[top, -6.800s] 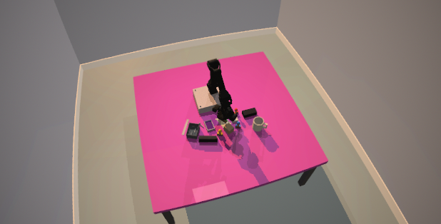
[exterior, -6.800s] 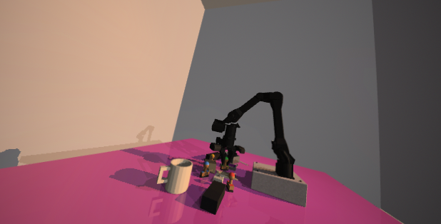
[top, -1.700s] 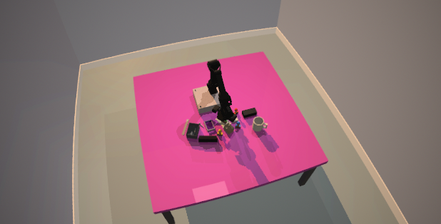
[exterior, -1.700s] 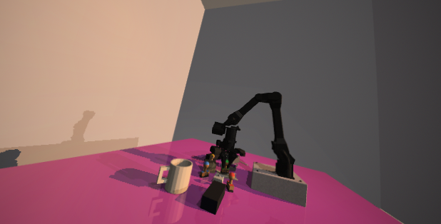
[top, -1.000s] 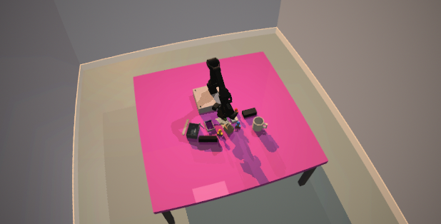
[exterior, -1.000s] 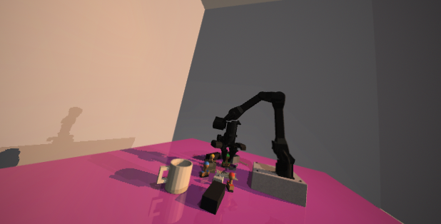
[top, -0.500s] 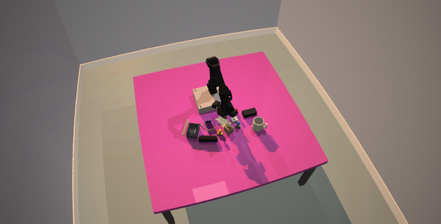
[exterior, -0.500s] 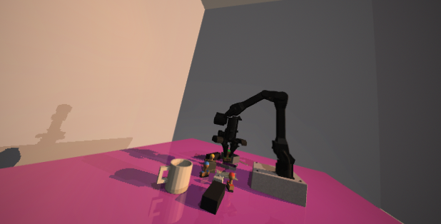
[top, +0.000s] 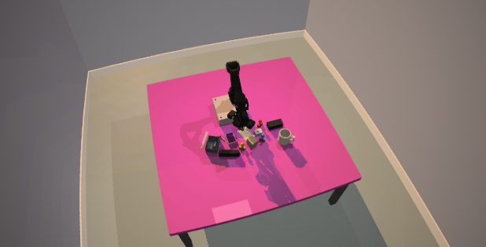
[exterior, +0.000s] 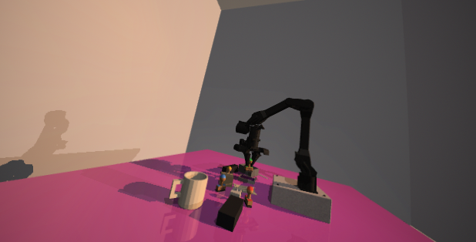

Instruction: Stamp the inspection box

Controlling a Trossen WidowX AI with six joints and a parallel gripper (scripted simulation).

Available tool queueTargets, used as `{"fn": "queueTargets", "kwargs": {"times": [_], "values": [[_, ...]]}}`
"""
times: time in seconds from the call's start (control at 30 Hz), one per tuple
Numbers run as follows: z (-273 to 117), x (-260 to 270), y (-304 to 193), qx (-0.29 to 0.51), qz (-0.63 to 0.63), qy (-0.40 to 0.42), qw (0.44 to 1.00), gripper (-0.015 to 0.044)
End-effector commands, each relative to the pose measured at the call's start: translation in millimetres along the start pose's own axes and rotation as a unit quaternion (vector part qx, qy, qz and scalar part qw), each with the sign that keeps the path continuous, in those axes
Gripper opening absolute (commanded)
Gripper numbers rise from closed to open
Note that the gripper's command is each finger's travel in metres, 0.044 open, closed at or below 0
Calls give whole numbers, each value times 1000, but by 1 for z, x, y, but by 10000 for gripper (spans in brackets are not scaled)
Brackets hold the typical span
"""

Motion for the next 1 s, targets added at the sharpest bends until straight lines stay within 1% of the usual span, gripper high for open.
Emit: {"fn": "queueTargets", "kwargs": {"times": [0.0,0.73,0.97], "values": [[1,-18,2,6,-3,-1,1000,0],[1,-112,5,4,-1,-7,1000,0],[4,-118,4,3,-1,-7,1000,0]]}}
Point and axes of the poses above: the point midway between the two fingers, 35 mm back from their tips, its own z axis out along the fingers, its own x axis across the jaws, y = z × x, the point moved 5 cm from there along -z, back along the fingers, and after that the axes turned 9 degrees about -z, right-handed, at the moved point
